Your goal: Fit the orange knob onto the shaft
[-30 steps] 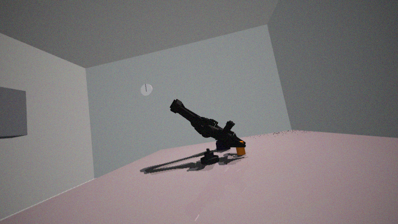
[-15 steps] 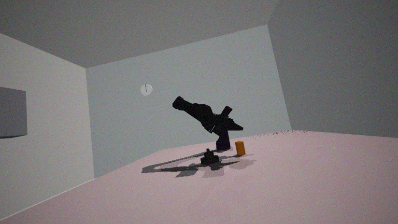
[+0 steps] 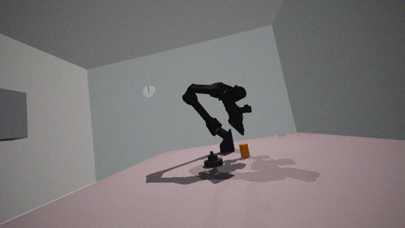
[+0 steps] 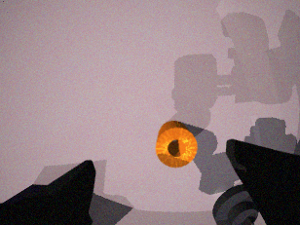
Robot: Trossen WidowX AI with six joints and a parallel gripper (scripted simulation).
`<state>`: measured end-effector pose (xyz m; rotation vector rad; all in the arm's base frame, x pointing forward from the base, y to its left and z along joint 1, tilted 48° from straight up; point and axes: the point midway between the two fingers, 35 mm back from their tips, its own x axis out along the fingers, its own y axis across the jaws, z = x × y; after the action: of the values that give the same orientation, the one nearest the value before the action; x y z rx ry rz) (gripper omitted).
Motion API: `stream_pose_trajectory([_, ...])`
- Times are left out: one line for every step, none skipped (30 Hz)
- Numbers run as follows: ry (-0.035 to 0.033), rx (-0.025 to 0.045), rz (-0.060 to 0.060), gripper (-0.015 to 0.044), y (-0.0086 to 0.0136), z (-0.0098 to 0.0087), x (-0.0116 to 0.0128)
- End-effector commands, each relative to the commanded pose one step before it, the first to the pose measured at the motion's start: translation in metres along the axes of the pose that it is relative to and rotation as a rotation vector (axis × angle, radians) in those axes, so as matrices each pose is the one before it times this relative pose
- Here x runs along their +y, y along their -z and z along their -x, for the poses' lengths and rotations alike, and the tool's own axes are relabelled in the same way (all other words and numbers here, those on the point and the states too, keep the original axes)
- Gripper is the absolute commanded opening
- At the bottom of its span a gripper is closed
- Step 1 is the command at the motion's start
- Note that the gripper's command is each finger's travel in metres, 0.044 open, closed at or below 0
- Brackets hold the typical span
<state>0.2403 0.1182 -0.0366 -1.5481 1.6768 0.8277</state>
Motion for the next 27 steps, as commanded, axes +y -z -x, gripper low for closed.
stream_pose_trajectory([0.10984, 0.22282, 0.0151, 0.0440, -0.00140, 0.01448, -0.00494])
stream_pose_trajectory([0.00797, 0.01163, 0.0007, 0.0440, 0.00014, 0.00110, -0.00053])
stream_pose_trajectory([0.00000, 0.00000, 0.0000, 0.0440, 0.00000, 0.00000, 0.00000])
stream_pose_trajectory([0.00000, 0.00000, 0.0000, 0.0440, 0.00000, 0.00000, 0.00000])
stream_pose_trajectory([0.00000, 0.00000, 0.0000, 0.0440, 0.00000, 0.00000, 0.00000])
stream_pose_trajectory([0.00000, 0.00000, 0.0000, 0.0440, 0.00000, 0.00000, 0.00000])
stream_pose_trajectory([0.00000, 0.00000, 0.0000, 0.0440, 0.00000, 0.00000, 0.00000])
stream_pose_trajectory([0.00000, 0.00000, 0.0000, 0.0440, 0.00000, 0.00000, 0.00000])
stream_pose_trajectory([0.00000, 0.00000, 0.0000, 0.0440, 0.00000, 0.00000, 0.00000])
stream_pose_trajectory([0.00000, 0.00000, 0.0000, 0.0440, 0.00000, 0.00000, 0.00000])
stream_pose_trajectory([0.00000, 0.00000, -0.0164, 0.0440, 0.00000, 0.00000, 0.00000])
stream_pose_trajectory([0.00000, 0.00000, -0.0491, 0.0440, 0.00000, 0.00000, 0.00000])
stream_pose_trajectory([0.00000, -0.00001, -0.0819, 0.0440, 0.00000, 0.00000, 0.00000])
stream_pose_trajectory([0.00000, -0.00001, -0.0991, 0.0440, 0.00000, 0.00000, 0.00000])
stream_pose_trajectory([0.00000, -0.00001, -0.0991, 0.0440, 0.00000, 0.00000, 0.00000])
stream_pose_trajectory([0.00000, -0.00001, -0.0991, 0.0440, 0.00000, 0.00000, 0.00000])
stream_pose_trajectory([0.00000, 0.00000, -0.0991, 0.0440, 0.00000, 0.00000, 0.00000])
stream_pose_trajectory([0.00000, 0.00000, -0.0991, 0.0440, 0.00000, 0.00000, 0.00000])
stream_pose_trajectory([0.00000, 0.00000, -0.0991, 0.0440, 0.00000, 0.00000, 0.00000])
stream_pose_trajectory([0.00000, 0.00000, -0.0991, 0.0440, 0.00000, 0.00000, 0.00000])
stream_pose_trajectory([0.00000, 0.00000, -0.0991, 0.0440, 0.00000, 0.00000, 0.00000])
stream_pose_trajectory([0.00000, 0.00000, -0.0991, 0.0440, 0.00000, 0.00000, 0.00000])
stream_pose_trajectory([0.00000, 0.00001, -0.0991, 0.0440, 0.00000, 0.00000, 0.00000])
stream_pose_trajectory([0.00000, 0.00000, -0.0819, 0.0440, 0.00000, 0.00000, 0.00000])
stream_pose_trajectory([0.00000, 0.00000, -0.0491, 0.0440, 0.00000, 0.00000, 0.00000])
stream_pose_trajectory([0.00000, 0.00000, -0.0164, 0.0440, 0.00000, 0.00000, 0.00000])
stream_pose_trajectory([0.00000, 0.00000, 0.0000, 0.0440, 0.00000, 0.00000, 0.00000])
